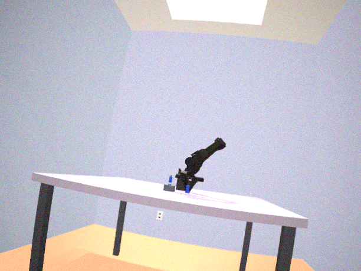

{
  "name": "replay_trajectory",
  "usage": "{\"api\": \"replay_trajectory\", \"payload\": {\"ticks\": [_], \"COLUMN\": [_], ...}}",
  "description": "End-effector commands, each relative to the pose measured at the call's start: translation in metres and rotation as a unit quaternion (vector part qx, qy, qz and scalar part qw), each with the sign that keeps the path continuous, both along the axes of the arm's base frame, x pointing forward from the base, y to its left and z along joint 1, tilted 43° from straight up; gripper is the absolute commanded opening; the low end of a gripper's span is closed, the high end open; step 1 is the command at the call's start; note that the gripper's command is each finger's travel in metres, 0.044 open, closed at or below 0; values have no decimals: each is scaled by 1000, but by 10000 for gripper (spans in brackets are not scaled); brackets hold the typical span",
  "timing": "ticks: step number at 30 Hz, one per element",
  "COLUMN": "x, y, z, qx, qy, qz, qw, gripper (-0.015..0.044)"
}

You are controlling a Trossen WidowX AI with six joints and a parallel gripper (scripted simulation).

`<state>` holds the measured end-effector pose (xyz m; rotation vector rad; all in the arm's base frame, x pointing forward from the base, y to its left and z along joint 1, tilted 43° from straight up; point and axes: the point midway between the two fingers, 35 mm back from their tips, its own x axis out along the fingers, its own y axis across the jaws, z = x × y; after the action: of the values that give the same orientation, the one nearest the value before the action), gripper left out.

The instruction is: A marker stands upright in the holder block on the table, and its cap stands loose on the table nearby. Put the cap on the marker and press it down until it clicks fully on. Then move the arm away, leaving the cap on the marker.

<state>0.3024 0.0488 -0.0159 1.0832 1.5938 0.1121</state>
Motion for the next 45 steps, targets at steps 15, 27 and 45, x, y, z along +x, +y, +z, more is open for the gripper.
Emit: {"api": "replay_trajectory", "payload": {"ticks": [15,27,45], "x": [0,4,3], "y": [-34,-65,-139], "z": [36,35,14], "qx": [-1,-6,-9], "qy": [-6,-6,-6], "qz": [0,-1,-1], "qw": [1000,1000,1000], "gripper": [0,0,0]}}
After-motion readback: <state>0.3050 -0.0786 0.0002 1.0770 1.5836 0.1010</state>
